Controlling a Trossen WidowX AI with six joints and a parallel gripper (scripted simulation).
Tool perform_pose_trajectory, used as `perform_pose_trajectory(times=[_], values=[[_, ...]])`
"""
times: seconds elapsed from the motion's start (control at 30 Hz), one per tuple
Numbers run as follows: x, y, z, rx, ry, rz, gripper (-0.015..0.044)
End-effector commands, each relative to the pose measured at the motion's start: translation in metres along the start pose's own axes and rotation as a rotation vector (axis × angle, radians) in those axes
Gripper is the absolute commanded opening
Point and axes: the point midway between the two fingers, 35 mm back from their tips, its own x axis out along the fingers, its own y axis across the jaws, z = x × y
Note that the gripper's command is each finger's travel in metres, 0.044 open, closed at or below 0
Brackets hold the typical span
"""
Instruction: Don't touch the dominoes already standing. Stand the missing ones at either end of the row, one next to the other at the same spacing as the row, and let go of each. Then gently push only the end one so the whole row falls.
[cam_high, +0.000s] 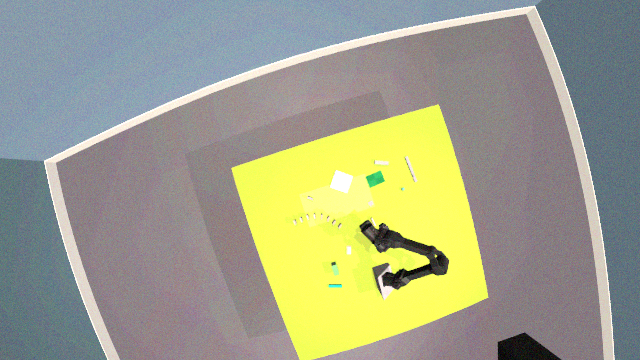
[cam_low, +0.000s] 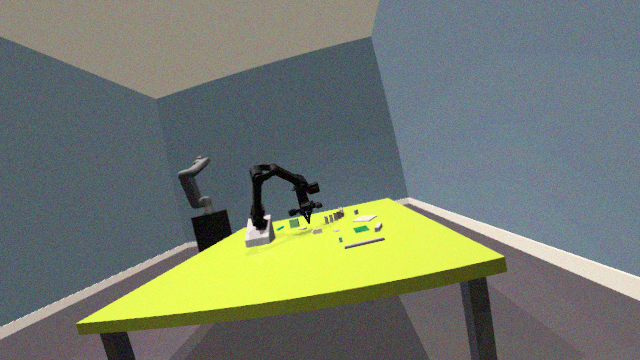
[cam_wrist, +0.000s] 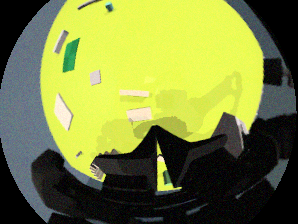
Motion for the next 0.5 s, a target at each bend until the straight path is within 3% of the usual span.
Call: perform_pose_trajectory(times=[0.0,0.47], values=[[0.051,-0.008,0.004,-0.012,-0.009,-0.027,0.0000],[0.053,0.003,0.004,-0.011,-0.010,-0.026,0.0000]])
